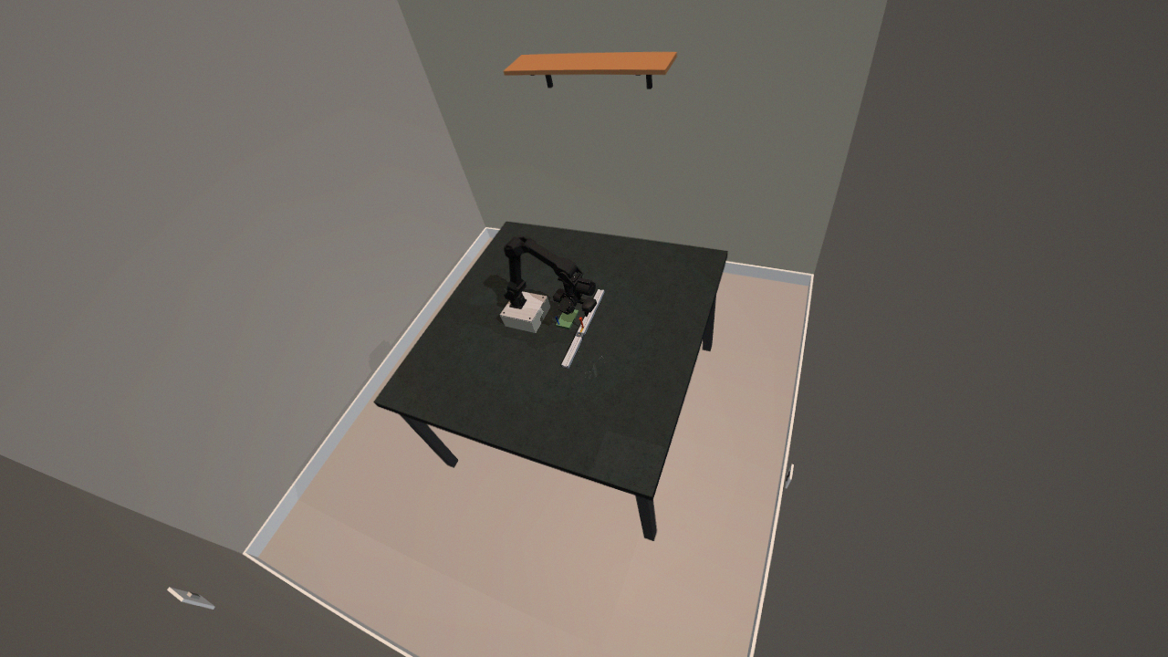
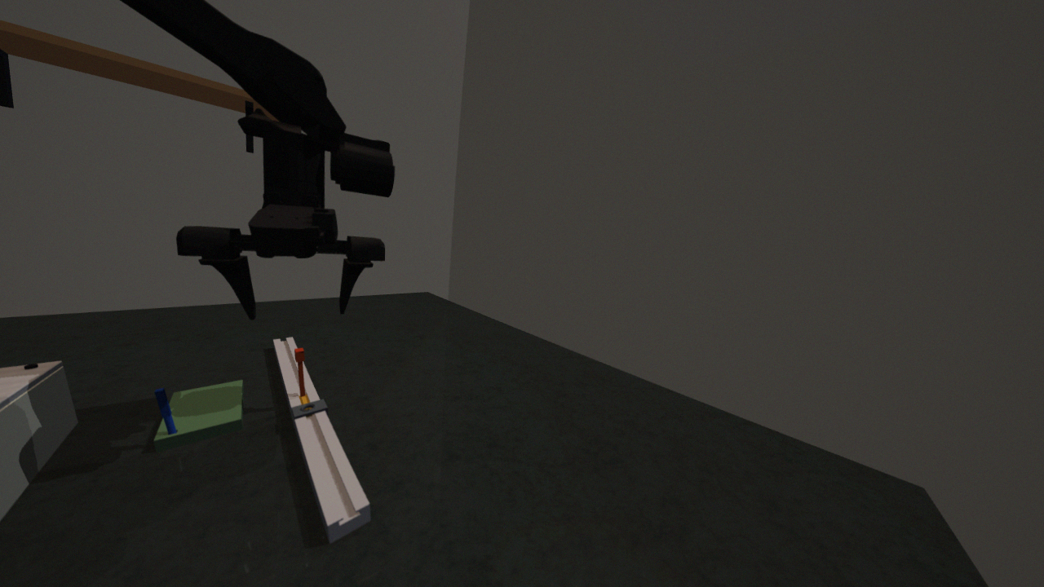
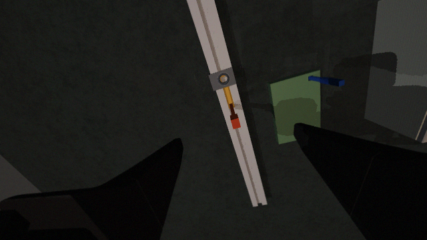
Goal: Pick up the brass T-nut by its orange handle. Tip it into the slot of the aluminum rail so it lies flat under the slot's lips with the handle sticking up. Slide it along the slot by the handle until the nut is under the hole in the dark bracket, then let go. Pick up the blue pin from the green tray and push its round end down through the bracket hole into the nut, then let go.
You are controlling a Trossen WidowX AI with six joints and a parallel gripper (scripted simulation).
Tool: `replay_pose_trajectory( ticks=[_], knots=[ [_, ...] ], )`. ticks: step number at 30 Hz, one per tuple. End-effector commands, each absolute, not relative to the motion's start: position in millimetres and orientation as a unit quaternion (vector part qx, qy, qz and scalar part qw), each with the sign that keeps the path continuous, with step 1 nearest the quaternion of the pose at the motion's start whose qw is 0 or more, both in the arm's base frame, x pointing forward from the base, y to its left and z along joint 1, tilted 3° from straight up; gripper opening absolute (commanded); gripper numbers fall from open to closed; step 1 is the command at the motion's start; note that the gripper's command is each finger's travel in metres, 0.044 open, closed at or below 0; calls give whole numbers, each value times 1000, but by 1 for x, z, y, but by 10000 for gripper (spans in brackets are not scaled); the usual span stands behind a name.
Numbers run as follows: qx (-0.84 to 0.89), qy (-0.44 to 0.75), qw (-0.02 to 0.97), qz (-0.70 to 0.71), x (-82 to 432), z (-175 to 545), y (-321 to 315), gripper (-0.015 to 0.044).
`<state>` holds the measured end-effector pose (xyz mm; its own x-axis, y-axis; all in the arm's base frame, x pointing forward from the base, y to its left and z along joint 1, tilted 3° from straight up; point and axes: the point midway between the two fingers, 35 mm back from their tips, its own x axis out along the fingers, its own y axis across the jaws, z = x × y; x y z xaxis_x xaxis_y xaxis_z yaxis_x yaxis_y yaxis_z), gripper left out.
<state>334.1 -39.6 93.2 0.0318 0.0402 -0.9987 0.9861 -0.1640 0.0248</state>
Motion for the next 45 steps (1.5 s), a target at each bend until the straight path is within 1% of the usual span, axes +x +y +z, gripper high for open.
replay_pose_trajectory(
  ticks=[1,6,10,14,18,30,38,45],
  knots=[
    [527,496,486,-490,325,95,-39,440],
    [395,600,597,-357,289,98,-36,440],
    [272,659,661,-235,261,98,-34,440],
    [139,693,700,-104,232,94,-31,440],
    [26,701,713,8,209,89,-28,440],
    [20,701,713,14,208,88,-28,440],
    [20,701,713,14,209,33,-25,440],
    [20,701,713,14,211,25,-27,440]
  ],
)
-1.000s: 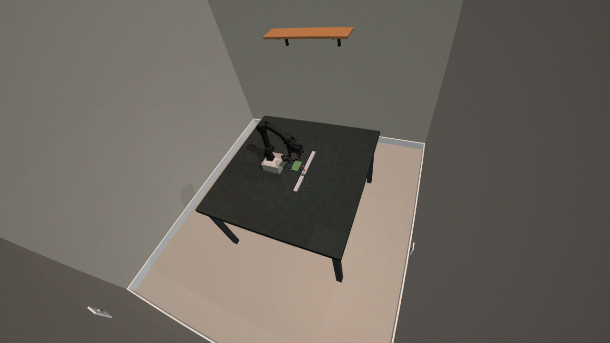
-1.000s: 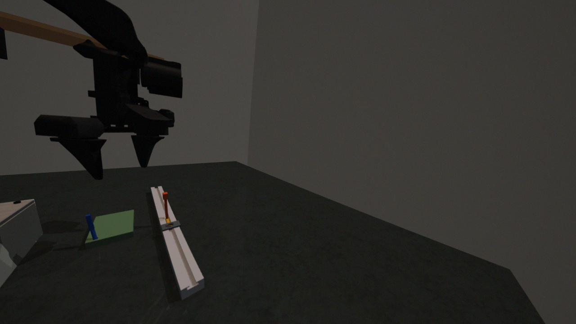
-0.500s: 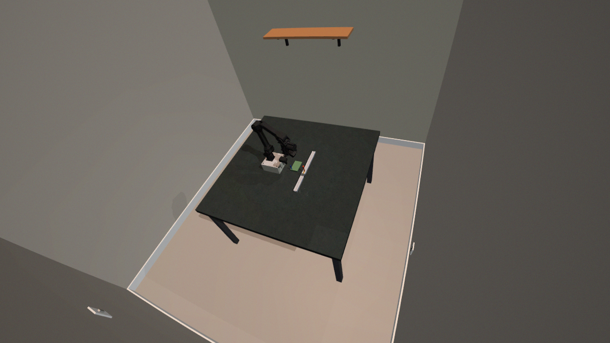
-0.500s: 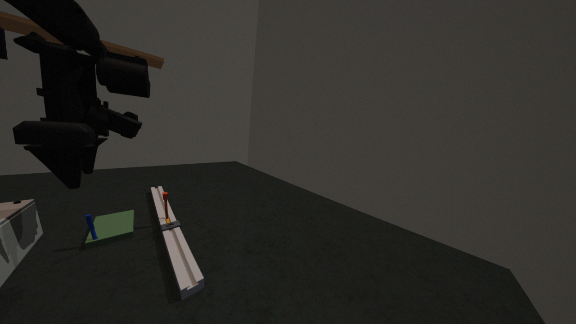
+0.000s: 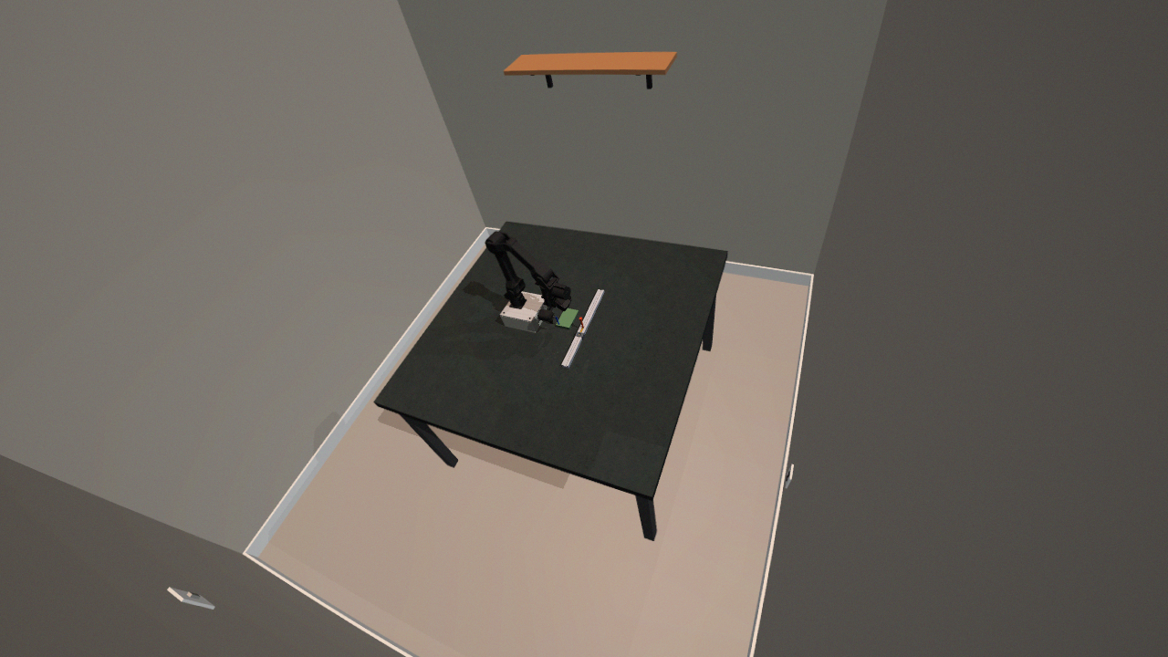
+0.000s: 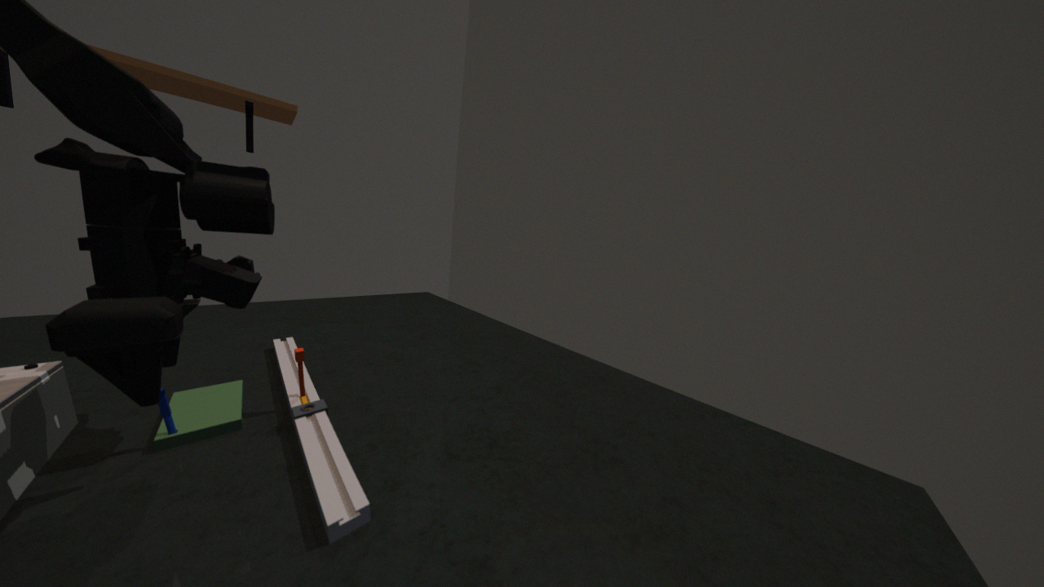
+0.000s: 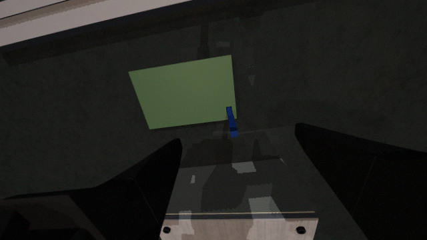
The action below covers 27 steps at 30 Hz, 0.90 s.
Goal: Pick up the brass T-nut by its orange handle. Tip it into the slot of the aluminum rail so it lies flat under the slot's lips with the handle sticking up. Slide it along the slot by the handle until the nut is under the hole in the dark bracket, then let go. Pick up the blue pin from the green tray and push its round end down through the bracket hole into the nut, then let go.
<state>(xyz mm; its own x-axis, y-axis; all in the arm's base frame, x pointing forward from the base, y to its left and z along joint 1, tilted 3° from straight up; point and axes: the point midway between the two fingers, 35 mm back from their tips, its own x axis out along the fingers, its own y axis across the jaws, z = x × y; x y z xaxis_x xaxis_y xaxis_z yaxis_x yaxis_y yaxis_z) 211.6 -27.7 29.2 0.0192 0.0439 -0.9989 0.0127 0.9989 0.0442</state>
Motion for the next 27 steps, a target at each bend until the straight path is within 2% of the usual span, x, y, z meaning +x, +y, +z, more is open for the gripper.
replay_pose_trajectory(
  ticks=[1,27],
  knots=[
    [20,701,713,14,211,23,-27,440],
    [20,701,713,14,211,-19,-25,440]
  ],
)
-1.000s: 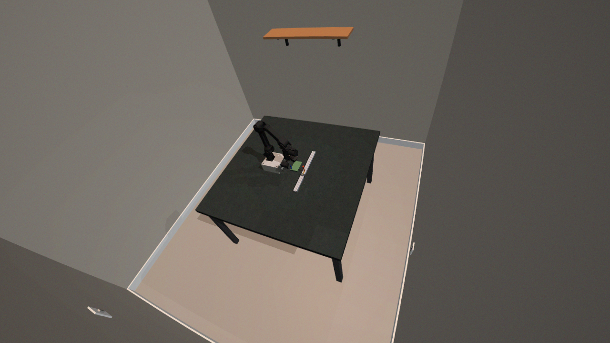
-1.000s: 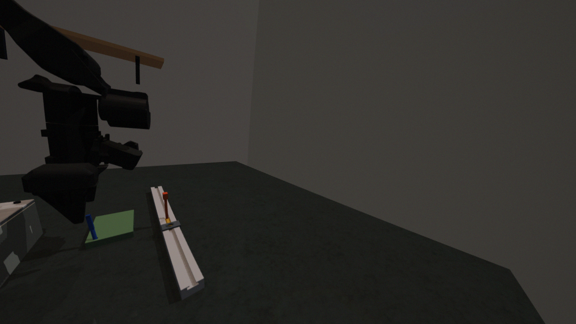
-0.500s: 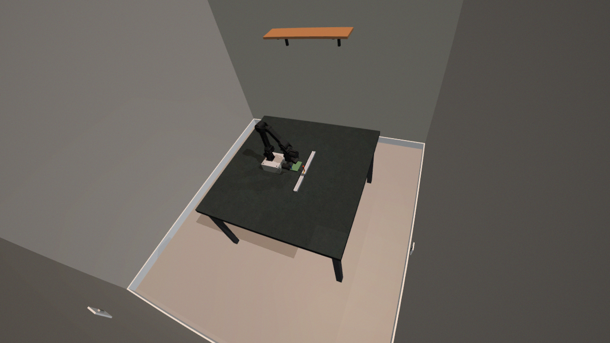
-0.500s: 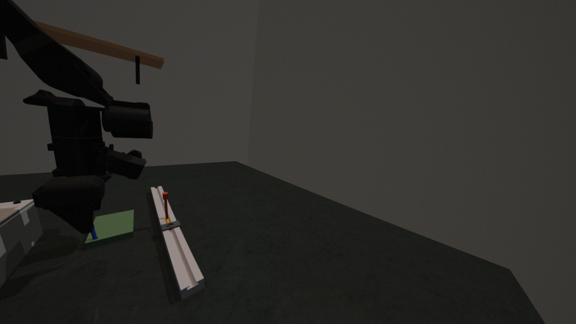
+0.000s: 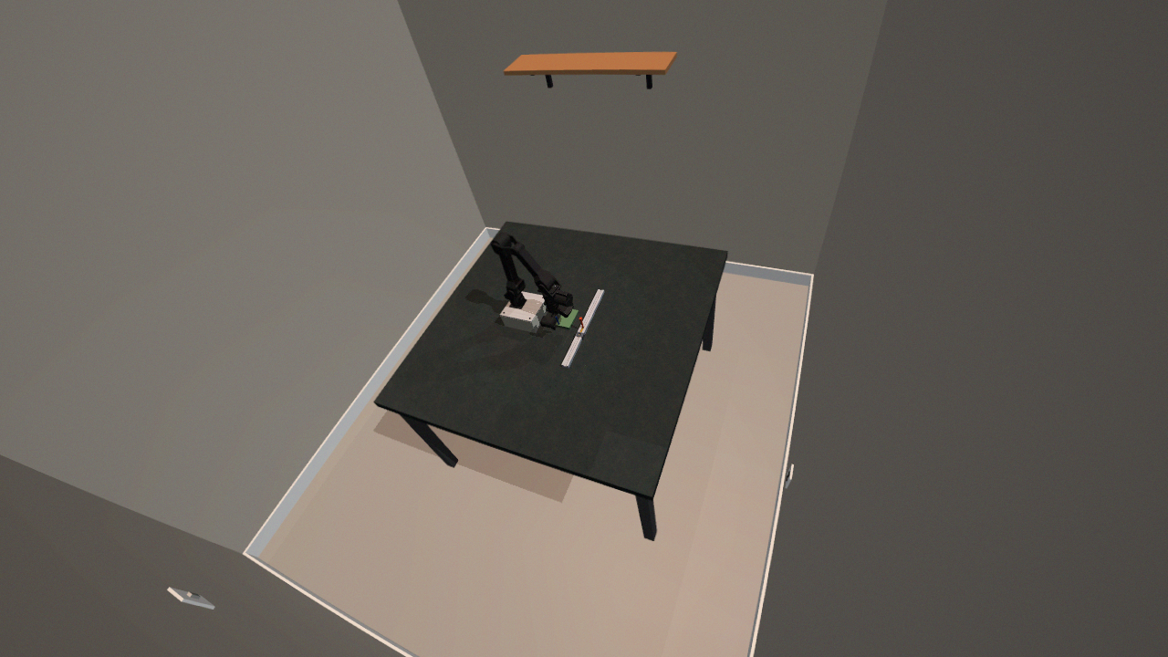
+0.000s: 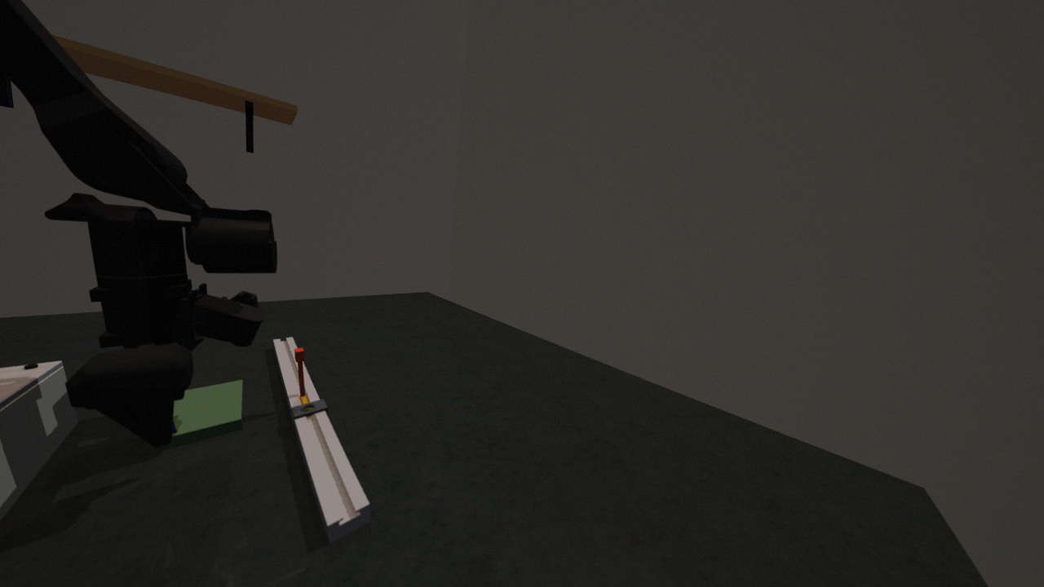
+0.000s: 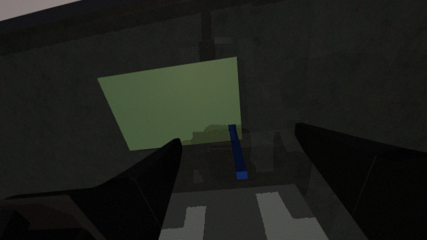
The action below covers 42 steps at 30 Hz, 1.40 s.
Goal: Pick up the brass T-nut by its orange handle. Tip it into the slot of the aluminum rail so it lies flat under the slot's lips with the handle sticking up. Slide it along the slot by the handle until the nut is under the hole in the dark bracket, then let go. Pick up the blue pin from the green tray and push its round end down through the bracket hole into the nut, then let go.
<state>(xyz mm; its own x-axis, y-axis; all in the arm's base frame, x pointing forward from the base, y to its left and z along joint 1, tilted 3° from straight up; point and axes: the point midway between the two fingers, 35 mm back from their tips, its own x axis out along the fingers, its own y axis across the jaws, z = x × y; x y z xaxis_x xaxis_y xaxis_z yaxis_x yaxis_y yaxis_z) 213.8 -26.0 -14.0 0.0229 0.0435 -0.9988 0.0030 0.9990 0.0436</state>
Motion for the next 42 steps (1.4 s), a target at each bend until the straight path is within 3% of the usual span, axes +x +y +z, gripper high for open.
replay_pose_trajectory(
  ticks=[1,3,26,42],
  knots=[
    [20,701,713,14,211,-21,-25,440],
    [20,701,713,14,210,-22,-25,440],
    [20,701,713,14,210,-22,-25,-144],
    [20,701,713,14,210,-9,-25,-150]
  ],
)
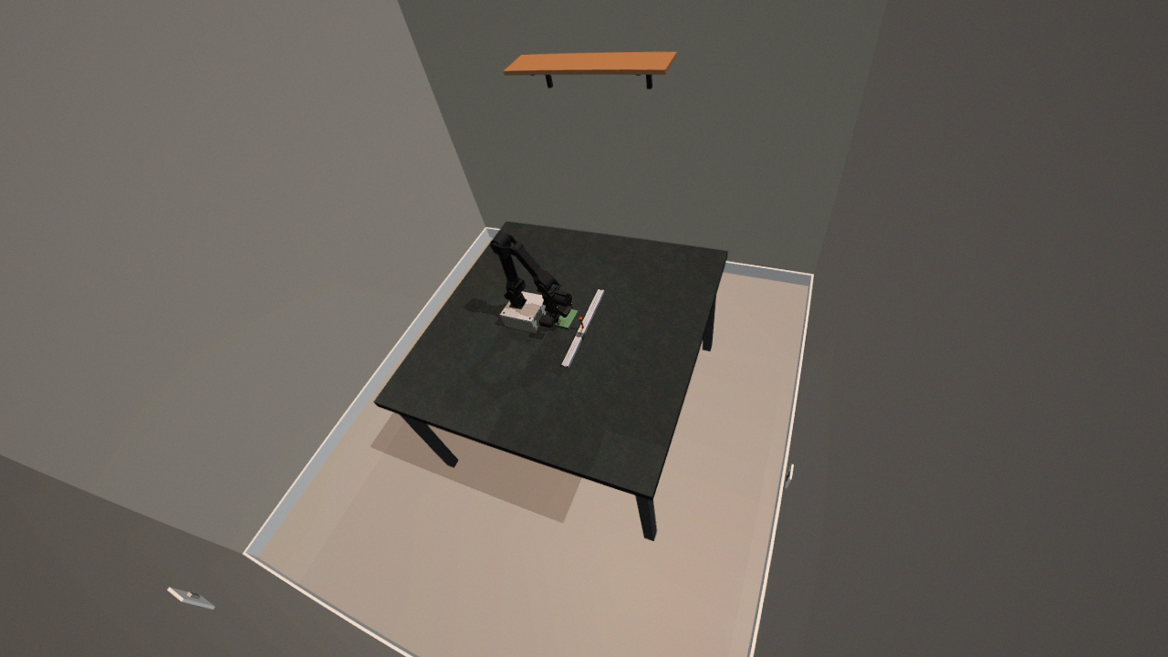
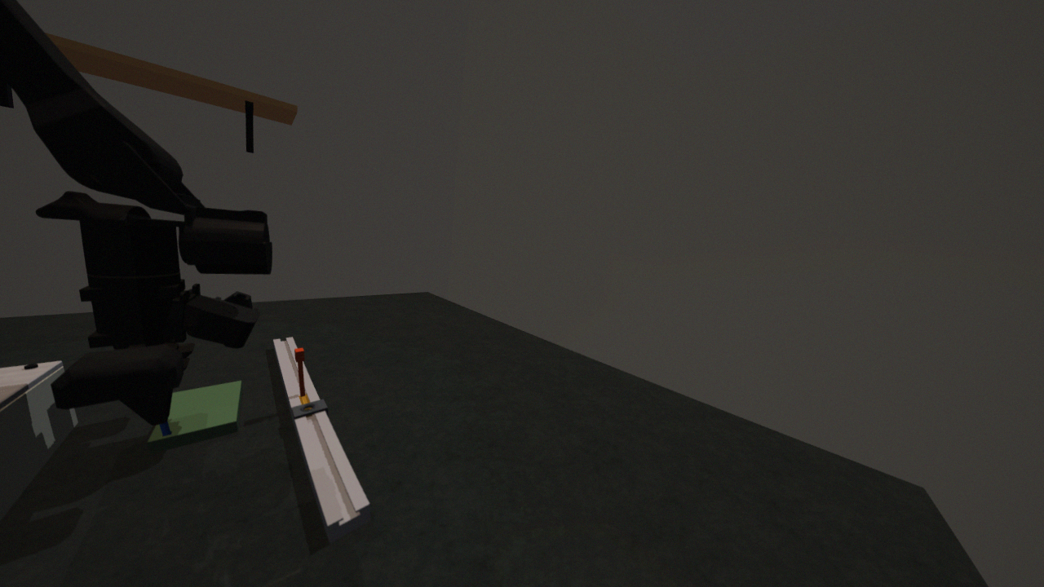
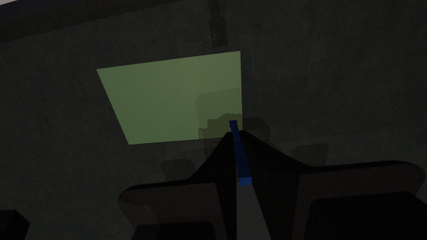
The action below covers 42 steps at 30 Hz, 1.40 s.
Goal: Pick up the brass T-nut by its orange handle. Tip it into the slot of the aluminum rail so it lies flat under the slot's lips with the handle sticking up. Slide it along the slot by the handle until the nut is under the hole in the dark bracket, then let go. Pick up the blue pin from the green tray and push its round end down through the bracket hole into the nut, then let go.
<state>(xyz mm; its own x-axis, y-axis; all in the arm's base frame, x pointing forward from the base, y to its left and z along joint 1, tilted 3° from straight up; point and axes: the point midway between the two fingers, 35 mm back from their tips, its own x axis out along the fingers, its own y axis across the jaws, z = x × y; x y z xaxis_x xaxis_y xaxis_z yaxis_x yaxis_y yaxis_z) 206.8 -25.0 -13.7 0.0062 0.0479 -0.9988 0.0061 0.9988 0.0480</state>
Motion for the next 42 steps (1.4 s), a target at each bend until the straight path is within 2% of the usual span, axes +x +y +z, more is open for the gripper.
replay_pose_trajectory(
  ticks=[1,17,33,42],
  knots=[
    [20,701,713,14,210,-8,-25,-150],
    [21,704,710,13,203,2,-26,-150],
    [20,701,712,14,198,45,-28,-150],
    [24,704,710,10,222,51,-34,-150]
  ],
)
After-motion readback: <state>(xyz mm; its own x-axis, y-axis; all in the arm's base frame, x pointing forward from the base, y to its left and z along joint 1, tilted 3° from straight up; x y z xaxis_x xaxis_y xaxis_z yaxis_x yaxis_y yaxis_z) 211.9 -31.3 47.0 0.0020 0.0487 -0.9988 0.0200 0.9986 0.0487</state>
